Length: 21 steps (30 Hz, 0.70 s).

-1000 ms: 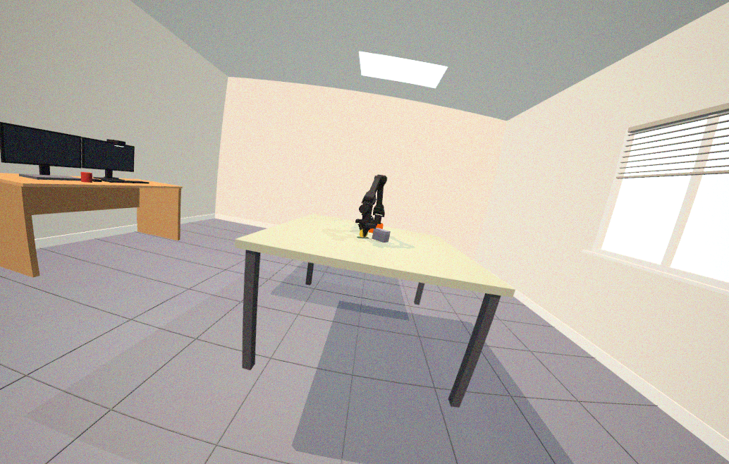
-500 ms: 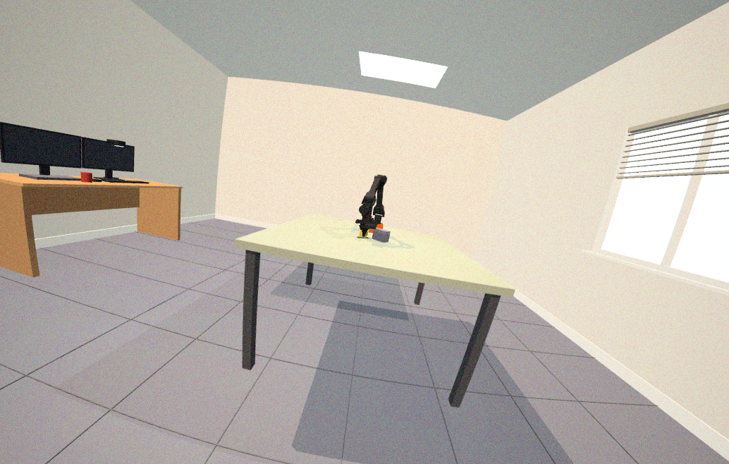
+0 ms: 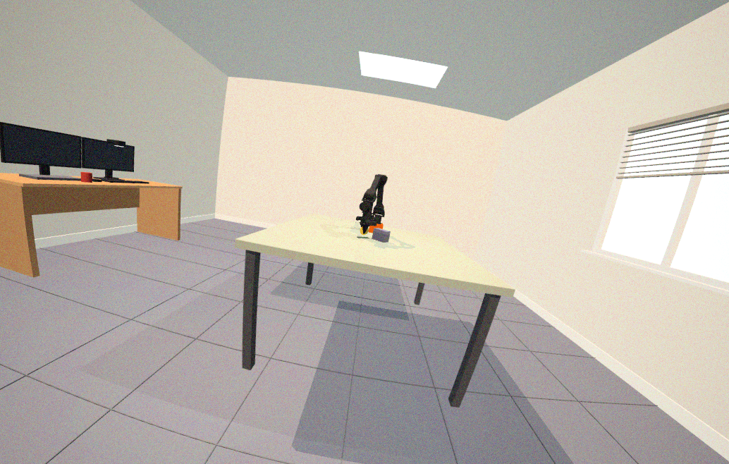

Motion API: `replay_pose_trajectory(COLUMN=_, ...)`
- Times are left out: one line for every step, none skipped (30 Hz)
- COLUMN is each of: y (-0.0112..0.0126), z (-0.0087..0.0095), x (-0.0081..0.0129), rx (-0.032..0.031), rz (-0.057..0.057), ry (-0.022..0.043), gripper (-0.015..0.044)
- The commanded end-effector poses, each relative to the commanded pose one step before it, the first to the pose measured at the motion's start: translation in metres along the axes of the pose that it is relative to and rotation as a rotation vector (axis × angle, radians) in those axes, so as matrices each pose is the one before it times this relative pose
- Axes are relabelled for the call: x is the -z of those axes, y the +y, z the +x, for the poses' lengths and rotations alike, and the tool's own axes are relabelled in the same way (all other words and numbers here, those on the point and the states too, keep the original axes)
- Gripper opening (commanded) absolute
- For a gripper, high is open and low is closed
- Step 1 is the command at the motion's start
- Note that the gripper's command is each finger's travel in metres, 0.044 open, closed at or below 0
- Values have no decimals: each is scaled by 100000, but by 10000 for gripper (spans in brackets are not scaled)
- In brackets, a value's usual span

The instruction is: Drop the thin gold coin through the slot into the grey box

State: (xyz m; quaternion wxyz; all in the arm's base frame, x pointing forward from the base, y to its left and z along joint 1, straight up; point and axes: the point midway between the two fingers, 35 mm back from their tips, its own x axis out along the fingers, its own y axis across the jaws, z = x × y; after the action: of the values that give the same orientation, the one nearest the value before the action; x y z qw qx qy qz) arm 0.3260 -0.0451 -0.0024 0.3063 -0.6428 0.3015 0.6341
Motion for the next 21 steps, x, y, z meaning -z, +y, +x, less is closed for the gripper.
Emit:
replay_pose_trajectory(y=-210, z=-1311, x=279, rx=563, rz=-294, ry=1029, gripper=0)
replay_pose_trajectory(y=-9, z=-250, x=8, rx=1, rz=0, ry=1, gripper=0)
replay_pose_trajectory(y=-7, z=-251, x=6, rx=1, rz=0, ry=1, gripper=0)
replay_pose_trajectory(y=-6, z=-252, x=5, rx=1, rz=0, ry=1, gripper=0)
replay_pose_trajectory(y=-4, z=-252, x=3, rx=1, rz=0, ry=1, gripper=0)
replay_pose_trajectory(y=-3, z=-253, x=1, rx=2, rz=4, ry=2, gripper=0)
replay_pose_trajectory(y=-2, z=-254, x=-1, rx=2, rz=4, ry=2, gripper=0)
replay_pose_trajectory(y=0, z=-254, x=-2, rx=2, rz=4, ry=2, gripper=0)
replay_pose_trajectory(y=1, z=-255, x=-4, rx=2, rz=4, ry=1, gripper=0)
replay_pose_trajectory(y=3, z=-255, x=-6, rx=2, rz=4, ry=1, gripper=0)
replay_pose_trajectory(y=4, z=-256, x=-7, rx=2, rz=4, ry=1, gripper=0)
replay_pose_trajectory(y=6, z=-256, x=-9, rx=2, rz=4, ry=1, gripper=0)
replay_pose_trajectory(y=8, z=-256, x=-11, rx=2, rz=4, ry=1, gripper=0)
replay_pose_trajectory(y=9, z=-257, x=-12, rx=1, rz=4, ry=1, gripper=0)
replay_pose_trajectory(y=11, z=-257, x=-14, rx=1, rz=4, ry=1, gripper=0)
replay_pose_trajectory(y=13, z=-256, x=-15, rx=-2, rz=-4, ry=-1, gripper=0)
replay_pose_trajectory(y=15, z=-257, x=-16, rx=-2, rz=-4, ry=-1, gripper=0)
replay_pose_trajectory(y=16, z=-257, x=-18, rx=-2, rz=-4, ry=-2, gripper=0)
replay_pose_trajectory(y=18, z=-258, x=-20, rx=-2, rz=-4, ry=-2, gripper=0)
replay_pose_trajectory(y=20, z=-258, x=-22, rx=-2, rz=-4, ry=-2, gripper=0)
replay_pose_trajectory(y=21, z=-258, x=-23, rx=-2, rz=-4, ry=-2, gripper=0)
